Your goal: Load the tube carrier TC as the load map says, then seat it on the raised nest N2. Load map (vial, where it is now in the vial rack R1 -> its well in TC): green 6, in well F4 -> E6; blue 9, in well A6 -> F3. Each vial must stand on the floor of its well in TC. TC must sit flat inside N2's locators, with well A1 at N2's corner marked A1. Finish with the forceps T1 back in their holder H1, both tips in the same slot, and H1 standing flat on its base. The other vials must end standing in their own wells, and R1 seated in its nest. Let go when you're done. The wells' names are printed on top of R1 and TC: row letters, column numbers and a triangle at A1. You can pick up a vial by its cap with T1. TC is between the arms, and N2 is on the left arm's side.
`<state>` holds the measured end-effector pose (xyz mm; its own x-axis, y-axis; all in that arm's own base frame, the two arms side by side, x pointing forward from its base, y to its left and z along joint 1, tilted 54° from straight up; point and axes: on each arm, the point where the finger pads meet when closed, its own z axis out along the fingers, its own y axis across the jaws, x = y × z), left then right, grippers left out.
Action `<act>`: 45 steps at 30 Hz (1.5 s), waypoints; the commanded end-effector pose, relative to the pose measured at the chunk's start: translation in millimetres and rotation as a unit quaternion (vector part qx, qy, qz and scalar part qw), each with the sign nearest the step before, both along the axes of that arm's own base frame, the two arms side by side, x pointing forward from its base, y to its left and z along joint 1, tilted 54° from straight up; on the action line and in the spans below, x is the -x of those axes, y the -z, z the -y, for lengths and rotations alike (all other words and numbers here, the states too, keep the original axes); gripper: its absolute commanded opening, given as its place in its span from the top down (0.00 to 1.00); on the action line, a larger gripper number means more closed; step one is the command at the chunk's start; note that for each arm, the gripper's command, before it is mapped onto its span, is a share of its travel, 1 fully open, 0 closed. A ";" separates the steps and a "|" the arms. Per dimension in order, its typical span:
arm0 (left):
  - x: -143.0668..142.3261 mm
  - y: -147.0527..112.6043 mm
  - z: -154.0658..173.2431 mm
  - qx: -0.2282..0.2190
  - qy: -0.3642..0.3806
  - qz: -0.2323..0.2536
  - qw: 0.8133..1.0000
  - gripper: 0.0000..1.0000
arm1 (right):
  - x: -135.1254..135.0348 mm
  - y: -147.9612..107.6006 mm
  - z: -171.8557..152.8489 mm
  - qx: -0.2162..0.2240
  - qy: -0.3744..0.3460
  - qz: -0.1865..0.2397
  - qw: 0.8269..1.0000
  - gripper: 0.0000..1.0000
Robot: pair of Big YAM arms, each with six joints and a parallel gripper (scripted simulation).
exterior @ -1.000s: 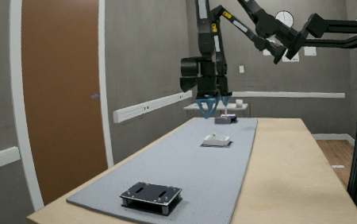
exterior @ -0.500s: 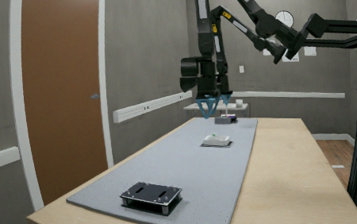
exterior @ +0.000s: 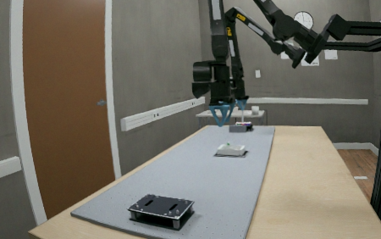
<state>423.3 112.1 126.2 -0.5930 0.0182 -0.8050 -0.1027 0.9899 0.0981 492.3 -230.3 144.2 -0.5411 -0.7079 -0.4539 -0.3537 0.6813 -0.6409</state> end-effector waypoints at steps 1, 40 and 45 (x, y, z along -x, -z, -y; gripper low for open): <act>0.3 -0.3 0.3 -0.002 0.002 0.001 1.000 0.00 | 0.7 11.6 19.8 0.003 0.000 -0.017 1.000 0.93; 0.3 -0.3 0.3 -0.002 0.002 0.001 1.000 0.00 | 14.4 -12.5 161.8 0.002 0.001 -0.016 1.000 0.93; 0.3 -0.3 0.3 -0.002 0.002 0.001 1.000 0.00 | 16.1 -15.2 178.0 0.002 0.000 -0.016 1.000 0.93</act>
